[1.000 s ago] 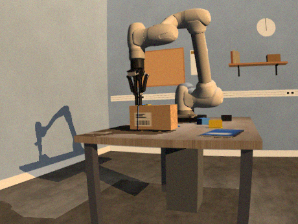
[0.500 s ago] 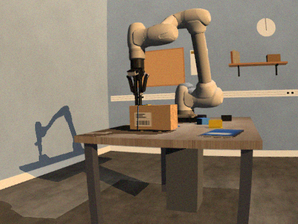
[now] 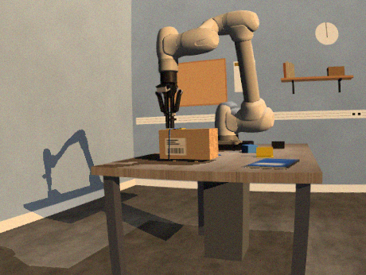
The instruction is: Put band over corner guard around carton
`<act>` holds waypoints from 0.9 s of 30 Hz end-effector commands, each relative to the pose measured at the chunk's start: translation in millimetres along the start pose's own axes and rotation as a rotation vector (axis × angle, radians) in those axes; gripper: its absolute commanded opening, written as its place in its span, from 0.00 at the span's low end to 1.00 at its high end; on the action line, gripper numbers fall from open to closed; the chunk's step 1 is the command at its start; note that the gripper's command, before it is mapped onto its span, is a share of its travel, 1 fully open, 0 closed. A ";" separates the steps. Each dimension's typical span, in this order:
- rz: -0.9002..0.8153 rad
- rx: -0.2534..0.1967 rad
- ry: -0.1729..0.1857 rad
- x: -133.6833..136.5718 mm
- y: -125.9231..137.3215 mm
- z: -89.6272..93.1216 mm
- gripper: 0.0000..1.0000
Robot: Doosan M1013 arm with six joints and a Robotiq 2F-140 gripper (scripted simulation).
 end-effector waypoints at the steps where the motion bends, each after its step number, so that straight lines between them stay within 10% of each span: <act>1: 0.000 0.001 0.000 0.0 -0.3 -3.2 0.18; 27: 0.000 0.001 0.000 0.0 -0.2 -49.7 0.18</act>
Point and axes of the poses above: the point where the finger pads meet when closed, its own z axis out along the fingers, its own x axis across the jaws, y = z × x, the point moved 2 cm from there along -z, back along the fingers, and after that the axes turned 1 degree about -z, right-handed, at the moved point
